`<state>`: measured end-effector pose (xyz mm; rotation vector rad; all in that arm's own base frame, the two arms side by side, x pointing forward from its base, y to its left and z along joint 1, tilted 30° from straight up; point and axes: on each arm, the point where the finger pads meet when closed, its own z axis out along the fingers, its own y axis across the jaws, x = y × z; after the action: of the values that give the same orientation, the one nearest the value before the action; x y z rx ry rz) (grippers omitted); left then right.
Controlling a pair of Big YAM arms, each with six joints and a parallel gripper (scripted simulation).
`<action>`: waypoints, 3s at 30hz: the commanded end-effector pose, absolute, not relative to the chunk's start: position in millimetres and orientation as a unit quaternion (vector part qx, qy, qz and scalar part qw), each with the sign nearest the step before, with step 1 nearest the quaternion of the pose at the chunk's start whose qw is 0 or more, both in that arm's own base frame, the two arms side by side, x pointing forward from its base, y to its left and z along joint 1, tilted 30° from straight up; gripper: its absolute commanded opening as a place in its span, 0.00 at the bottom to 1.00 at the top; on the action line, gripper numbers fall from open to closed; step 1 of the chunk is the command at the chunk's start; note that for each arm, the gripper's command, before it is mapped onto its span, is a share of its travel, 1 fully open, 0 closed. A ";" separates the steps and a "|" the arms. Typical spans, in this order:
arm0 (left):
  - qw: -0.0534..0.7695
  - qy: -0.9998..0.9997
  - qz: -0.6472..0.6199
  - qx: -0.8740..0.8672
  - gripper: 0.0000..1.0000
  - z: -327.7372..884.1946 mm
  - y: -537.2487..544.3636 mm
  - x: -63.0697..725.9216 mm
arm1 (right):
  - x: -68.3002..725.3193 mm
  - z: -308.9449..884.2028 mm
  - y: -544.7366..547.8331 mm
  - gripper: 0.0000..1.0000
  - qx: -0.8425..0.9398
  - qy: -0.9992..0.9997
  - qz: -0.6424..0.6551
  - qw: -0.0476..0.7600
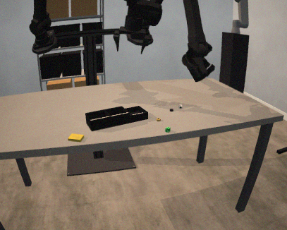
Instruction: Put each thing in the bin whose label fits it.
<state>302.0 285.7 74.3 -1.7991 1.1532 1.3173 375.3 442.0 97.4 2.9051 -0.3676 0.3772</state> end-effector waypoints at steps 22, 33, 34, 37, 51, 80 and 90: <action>0.312 0.435 0.498 -0.682 1.00 76.6 286.1 302.3 | 374.5 102.9 444.9 1.00 0.980 -0.123 0.130 0.089; 0.312 0.435 0.498 -0.682 1.00 76.6 286.1 302.3 | 373.3 104.0 443.7 1.00 0.979 -0.127 0.130 0.088; 0.312 0.435 0.498 -0.682 1.00 76.6 286.1 302.3 | 373.3 104.0 443.7 1.00 0.979 -0.127 0.130 0.088; 0.312 0.435 0.498 -0.682 1.00 76.6 286.1 302.3 | 372.4 105.0 442.8 1.00 0.979 -0.130 0.129 0.087; 0.312 0.435 0.498 -0.682 1.00 76.6 286.1 302.3 | 364.3 112.6 434.8 1.00 0.976 -0.156 0.128 0.077; 0.312 0.435 0.498 -0.682 1.00 76.6 286.1 302.3 | 313.7 146.9 383.5 1.00 0.945 -0.306 0.110 0.024; 0.312 0.435 0.498 -0.682 1.00 76.6 286.1 302.3 | 290.1 156.1 359.1 1.00 0.924 -0.371 0.098 0.003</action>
<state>302.0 285.7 74.3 -1.7991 1.1532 1.3173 295.9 363.9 138.8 2.8894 -1.0317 0.2870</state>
